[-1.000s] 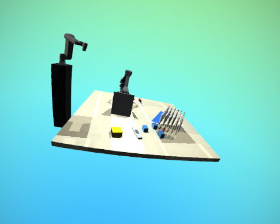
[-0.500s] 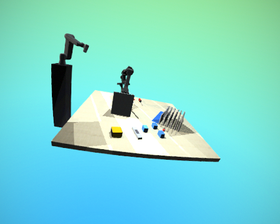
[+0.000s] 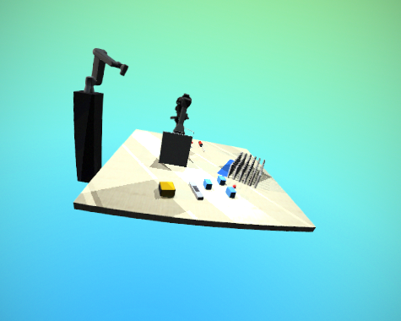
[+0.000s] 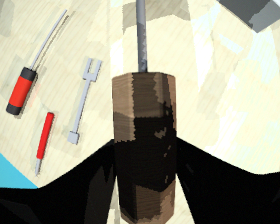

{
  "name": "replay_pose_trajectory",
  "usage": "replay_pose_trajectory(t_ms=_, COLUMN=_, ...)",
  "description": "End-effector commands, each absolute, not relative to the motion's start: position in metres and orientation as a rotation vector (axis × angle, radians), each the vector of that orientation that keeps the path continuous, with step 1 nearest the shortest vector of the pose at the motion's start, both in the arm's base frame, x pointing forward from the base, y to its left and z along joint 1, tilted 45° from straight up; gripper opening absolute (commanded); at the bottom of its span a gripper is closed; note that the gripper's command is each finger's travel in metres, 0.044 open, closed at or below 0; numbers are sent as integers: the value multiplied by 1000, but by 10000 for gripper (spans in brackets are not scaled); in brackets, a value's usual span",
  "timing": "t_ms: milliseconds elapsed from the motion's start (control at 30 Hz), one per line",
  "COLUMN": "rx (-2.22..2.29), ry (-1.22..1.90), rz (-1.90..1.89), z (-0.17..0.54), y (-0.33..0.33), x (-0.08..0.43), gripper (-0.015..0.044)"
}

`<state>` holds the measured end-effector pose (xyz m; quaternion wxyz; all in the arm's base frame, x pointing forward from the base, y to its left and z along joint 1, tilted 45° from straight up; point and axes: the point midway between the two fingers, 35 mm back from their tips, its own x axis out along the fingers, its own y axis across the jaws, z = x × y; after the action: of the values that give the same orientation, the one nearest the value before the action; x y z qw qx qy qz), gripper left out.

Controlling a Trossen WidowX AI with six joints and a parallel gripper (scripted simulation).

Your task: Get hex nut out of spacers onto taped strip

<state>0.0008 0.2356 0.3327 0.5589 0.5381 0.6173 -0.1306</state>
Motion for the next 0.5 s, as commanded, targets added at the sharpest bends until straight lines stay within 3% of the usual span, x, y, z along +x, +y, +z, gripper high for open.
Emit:
replay_pose_trajectory(t_ms=0, rx=1235, ry=1439, rz=-321, z=324, y=238, x=9, gripper=0)
replay_pose_trajectory(t_ms=467, rx=1133, ry=1396, rz=-363, z=296, y=243, x=53, gripper=0)
